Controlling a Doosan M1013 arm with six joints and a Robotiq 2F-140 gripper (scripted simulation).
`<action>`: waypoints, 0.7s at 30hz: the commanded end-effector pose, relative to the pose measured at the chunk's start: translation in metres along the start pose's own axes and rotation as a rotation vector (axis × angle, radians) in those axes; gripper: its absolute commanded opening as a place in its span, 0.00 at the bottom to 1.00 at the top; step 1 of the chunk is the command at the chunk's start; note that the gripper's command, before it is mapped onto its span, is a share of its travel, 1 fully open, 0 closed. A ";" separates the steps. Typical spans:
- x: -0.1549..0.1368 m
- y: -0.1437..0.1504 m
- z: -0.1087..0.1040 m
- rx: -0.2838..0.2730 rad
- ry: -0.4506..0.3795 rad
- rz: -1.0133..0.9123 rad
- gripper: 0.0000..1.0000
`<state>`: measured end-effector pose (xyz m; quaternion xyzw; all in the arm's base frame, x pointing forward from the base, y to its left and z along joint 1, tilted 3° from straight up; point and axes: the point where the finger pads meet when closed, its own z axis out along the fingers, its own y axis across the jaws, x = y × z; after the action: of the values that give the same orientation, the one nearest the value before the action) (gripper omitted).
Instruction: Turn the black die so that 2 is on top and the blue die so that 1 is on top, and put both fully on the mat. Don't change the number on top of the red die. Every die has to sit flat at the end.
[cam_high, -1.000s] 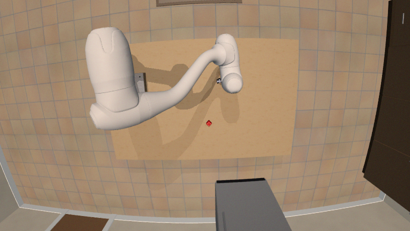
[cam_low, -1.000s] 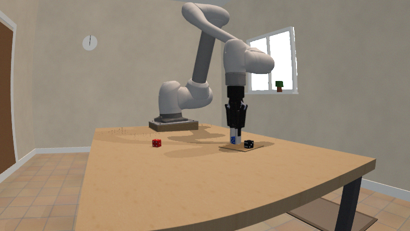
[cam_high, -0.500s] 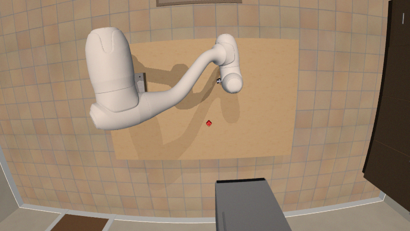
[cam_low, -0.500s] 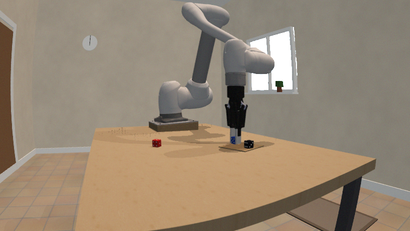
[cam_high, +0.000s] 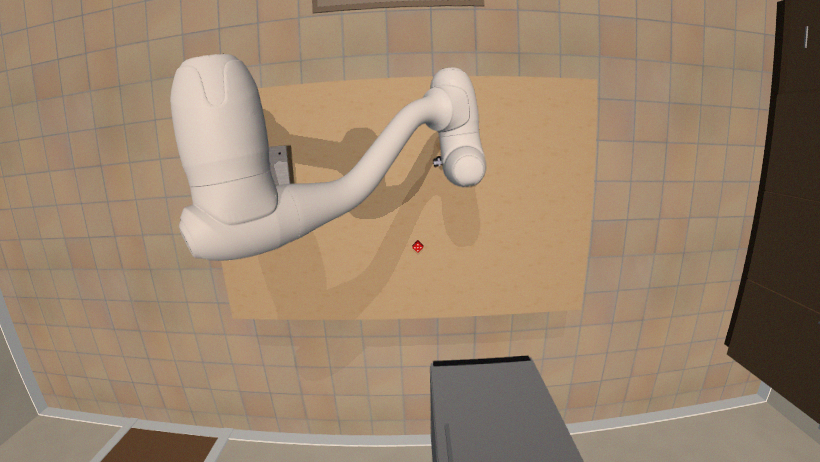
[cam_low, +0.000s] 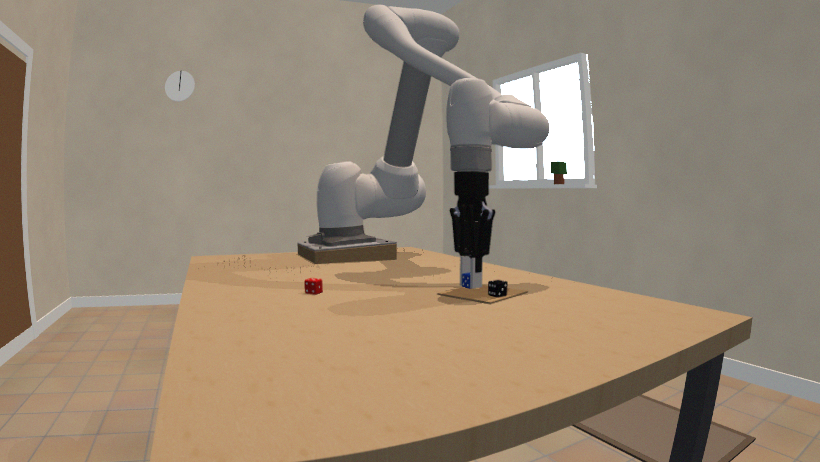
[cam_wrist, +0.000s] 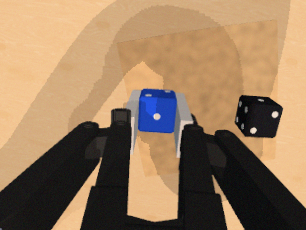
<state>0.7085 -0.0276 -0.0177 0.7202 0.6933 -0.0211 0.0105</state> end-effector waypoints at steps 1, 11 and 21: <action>0.000 0.000 0.000 0.000 0.000 0.000 0.24; 0.000 0.000 0.003 0.000 0.000 0.000 0.24; 0.000 0.000 0.004 0.000 0.000 0.000 0.24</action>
<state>0.7085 -0.0277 -0.0214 0.7202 0.6933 -0.0211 0.0105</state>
